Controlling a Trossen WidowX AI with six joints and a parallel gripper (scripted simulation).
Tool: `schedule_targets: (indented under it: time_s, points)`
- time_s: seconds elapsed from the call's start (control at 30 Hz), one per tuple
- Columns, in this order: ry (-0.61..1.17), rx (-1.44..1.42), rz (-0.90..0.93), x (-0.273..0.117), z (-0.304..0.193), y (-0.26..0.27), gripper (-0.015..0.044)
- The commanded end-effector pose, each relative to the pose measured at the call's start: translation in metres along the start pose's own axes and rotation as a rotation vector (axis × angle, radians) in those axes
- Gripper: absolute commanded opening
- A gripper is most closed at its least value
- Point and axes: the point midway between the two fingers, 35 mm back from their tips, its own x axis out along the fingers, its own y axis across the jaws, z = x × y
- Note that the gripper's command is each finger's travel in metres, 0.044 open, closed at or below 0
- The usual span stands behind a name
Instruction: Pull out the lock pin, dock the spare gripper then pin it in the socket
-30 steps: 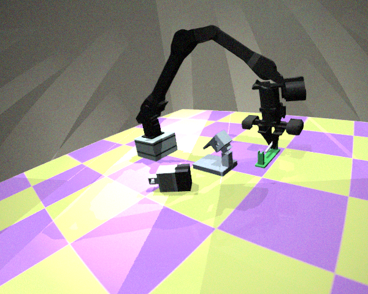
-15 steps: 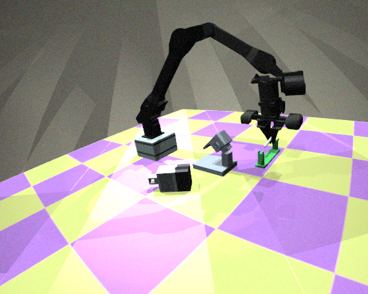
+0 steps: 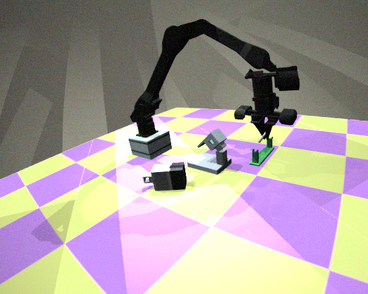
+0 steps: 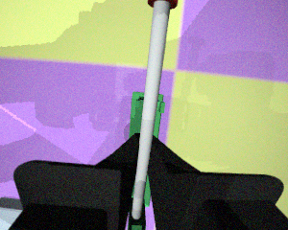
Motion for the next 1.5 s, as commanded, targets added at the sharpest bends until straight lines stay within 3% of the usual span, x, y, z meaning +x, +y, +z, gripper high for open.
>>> schedule_targets:
  time_s: [0.0, 0.6, 1.47]
  points:
    - [0.001, -0.001, 0.002, -0.003, -0.009, -0.001, 0.0000]
    - [0.005, -0.004, 0.002, -0.025, -0.055, -0.003, 0.0000]
    - [0.003, -0.006, -0.028, 0.012, -0.060, -0.002, 0.0000]
